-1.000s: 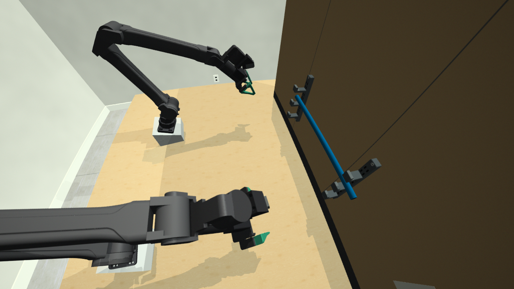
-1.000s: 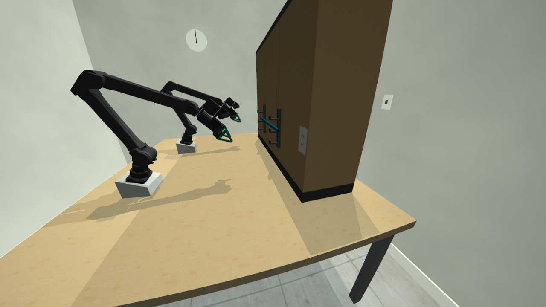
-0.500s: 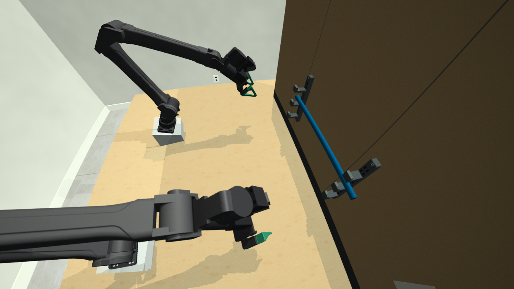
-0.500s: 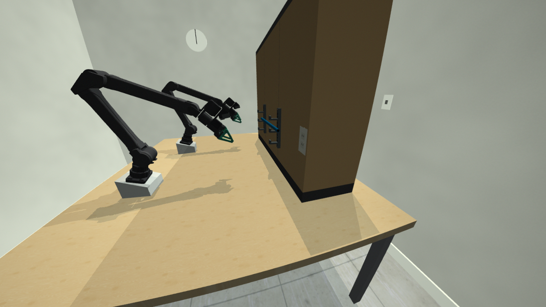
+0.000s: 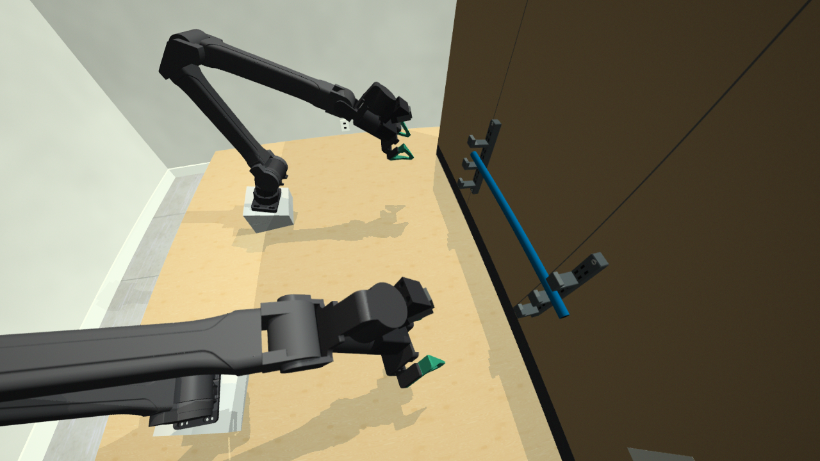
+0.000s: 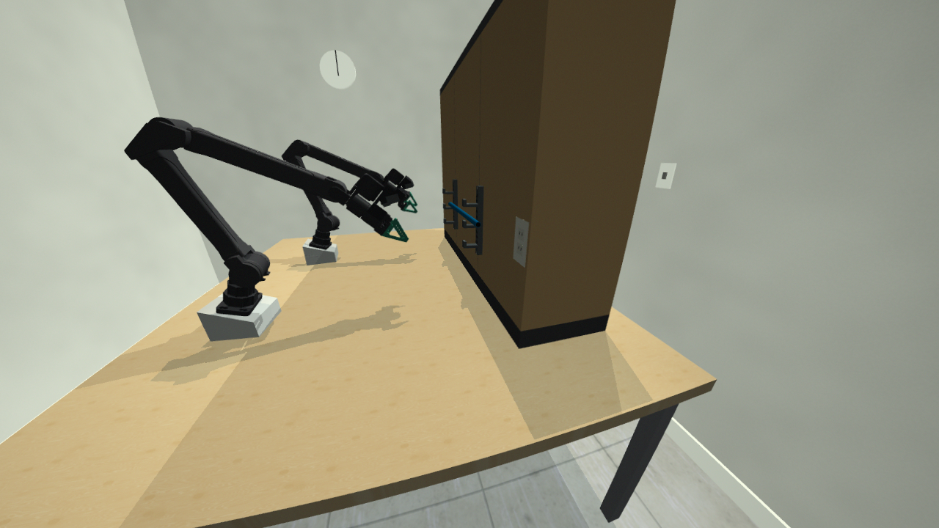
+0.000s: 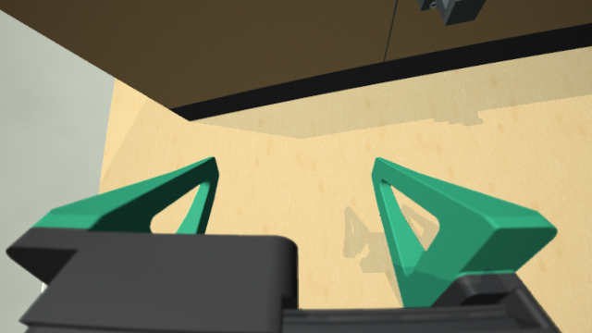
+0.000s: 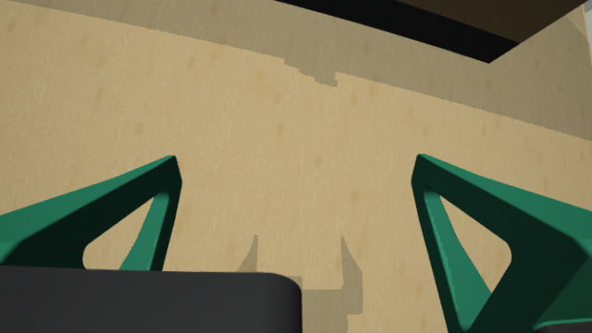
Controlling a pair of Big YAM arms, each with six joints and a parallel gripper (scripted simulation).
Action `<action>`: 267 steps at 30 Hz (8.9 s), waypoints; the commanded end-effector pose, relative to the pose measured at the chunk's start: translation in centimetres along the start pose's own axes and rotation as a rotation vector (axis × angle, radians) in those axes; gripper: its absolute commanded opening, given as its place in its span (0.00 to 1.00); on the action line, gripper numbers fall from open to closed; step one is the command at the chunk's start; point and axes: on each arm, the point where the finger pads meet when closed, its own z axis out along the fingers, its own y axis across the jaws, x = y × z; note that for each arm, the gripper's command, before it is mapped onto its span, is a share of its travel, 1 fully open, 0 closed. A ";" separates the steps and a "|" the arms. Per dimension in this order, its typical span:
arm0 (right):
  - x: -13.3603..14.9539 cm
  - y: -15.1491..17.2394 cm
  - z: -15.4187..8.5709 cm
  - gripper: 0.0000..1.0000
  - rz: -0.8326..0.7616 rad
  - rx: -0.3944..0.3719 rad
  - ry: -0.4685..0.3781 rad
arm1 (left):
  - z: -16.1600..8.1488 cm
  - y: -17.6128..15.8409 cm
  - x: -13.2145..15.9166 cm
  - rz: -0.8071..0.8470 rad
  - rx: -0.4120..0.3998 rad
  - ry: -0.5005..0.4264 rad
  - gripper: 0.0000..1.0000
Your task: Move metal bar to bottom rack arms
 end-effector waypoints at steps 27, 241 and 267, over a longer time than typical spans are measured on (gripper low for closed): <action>-5.2 1.2 2.5 1.00 -0.331 0.138 -0.162 | 0.7 -5.0 -3.6 0.333 -0.125 -0.154 1.00; -20.3 1.6 10.0 1.00 -1.198 0.642 -0.550 | 1.9 -17.6 -18.8 1.167 -0.590 -0.595 1.00; -21.8 1.4 12.7 1.00 -1.202 0.628 -0.542 | 5.1 -17.3 -19.7 1.175 -0.581 -0.579 1.00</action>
